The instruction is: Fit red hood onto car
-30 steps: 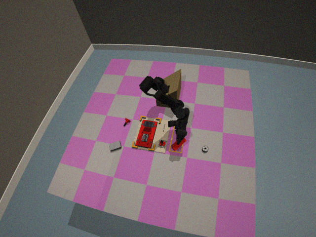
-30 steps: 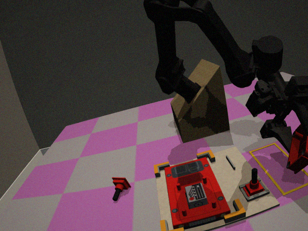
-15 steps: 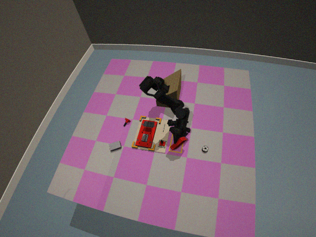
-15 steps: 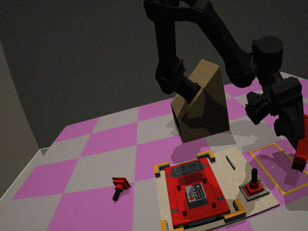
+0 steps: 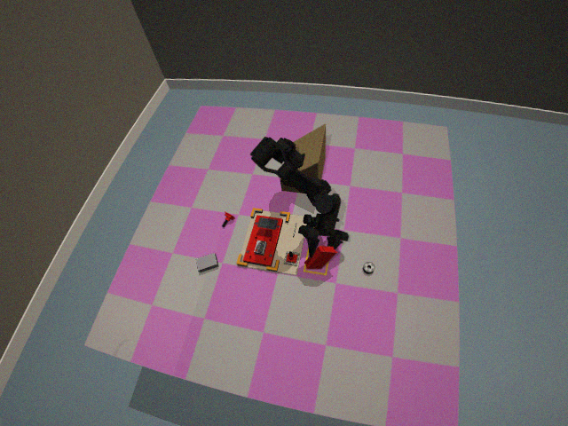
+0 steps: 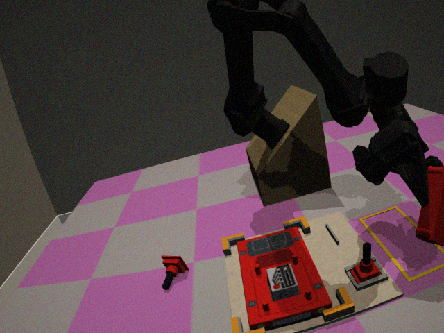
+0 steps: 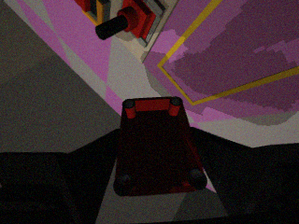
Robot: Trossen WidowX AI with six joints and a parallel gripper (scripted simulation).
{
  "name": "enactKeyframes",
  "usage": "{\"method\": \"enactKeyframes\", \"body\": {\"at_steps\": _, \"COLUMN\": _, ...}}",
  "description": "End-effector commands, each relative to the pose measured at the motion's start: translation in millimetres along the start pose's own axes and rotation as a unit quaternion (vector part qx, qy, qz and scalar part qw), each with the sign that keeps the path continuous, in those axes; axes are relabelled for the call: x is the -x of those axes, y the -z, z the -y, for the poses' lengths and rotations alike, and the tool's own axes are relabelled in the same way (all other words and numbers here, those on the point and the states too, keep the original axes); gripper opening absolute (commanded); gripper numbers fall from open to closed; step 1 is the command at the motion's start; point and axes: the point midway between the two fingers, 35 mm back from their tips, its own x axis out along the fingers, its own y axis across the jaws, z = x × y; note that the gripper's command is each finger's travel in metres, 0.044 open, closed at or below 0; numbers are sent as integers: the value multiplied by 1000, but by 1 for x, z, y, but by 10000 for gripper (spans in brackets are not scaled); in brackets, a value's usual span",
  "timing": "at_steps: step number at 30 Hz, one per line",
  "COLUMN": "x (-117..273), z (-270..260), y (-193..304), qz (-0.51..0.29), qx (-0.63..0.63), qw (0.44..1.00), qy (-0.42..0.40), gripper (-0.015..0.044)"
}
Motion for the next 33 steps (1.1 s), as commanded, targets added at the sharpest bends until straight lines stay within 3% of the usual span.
{"method": "enactKeyframes", "body": {"at_steps": 1, "x": -1, "z": 1, "y": -1, "qz": 0, "qx": -56, "qw": 998, "qy": -1, "gripper": 0}}
{"method": "enactKeyframes", "body": {"at_steps": 24, "x": -11, "z": 29, "y": -24, "qz": 0, "qx": -397, "qw": 918, "qy": -1, "gripper": 0}}
{"method": "enactKeyframes", "body": {"at_steps": 33, "x": -15, "z": 46, "y": -39, "qz": 0, "qx": -458, "qw": 889, "qy": -1, "gripper": 0}}
